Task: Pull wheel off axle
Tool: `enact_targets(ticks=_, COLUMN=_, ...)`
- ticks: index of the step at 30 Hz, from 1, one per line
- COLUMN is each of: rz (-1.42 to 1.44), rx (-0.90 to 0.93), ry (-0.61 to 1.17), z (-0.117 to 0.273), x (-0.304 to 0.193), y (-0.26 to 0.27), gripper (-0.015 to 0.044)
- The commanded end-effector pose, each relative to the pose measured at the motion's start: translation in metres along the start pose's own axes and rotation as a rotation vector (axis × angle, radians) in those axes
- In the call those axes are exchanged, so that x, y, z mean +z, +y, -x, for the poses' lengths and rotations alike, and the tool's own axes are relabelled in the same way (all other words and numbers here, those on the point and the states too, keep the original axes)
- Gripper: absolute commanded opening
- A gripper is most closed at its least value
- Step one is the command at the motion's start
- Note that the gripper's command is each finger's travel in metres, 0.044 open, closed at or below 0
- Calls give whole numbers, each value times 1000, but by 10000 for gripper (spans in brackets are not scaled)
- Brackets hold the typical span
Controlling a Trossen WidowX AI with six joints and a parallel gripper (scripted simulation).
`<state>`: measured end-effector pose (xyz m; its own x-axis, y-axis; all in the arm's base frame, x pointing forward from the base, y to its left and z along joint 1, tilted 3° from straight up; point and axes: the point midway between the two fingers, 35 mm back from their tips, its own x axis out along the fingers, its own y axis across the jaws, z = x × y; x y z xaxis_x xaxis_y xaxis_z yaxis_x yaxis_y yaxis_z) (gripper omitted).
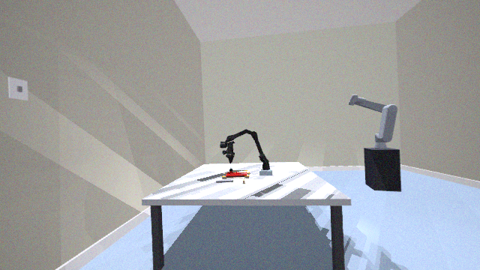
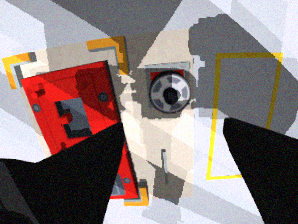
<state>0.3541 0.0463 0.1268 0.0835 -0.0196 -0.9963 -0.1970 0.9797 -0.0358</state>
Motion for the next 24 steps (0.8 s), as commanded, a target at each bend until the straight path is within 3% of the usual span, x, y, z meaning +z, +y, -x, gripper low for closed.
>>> enact_targets(ticks=1, rz=4, rx=-6, ry=6, z=-1, x=4, y=0, gripper=300)
enact_targets(ticks=19, rz=4, rx=-6, ry=6, z=-73, x=2, y=-2, gripper=300)
enact_targets(ticks=24, rz=4, rx=-6, ry=6, z=-76, x=2, y=-2, gripper=300)
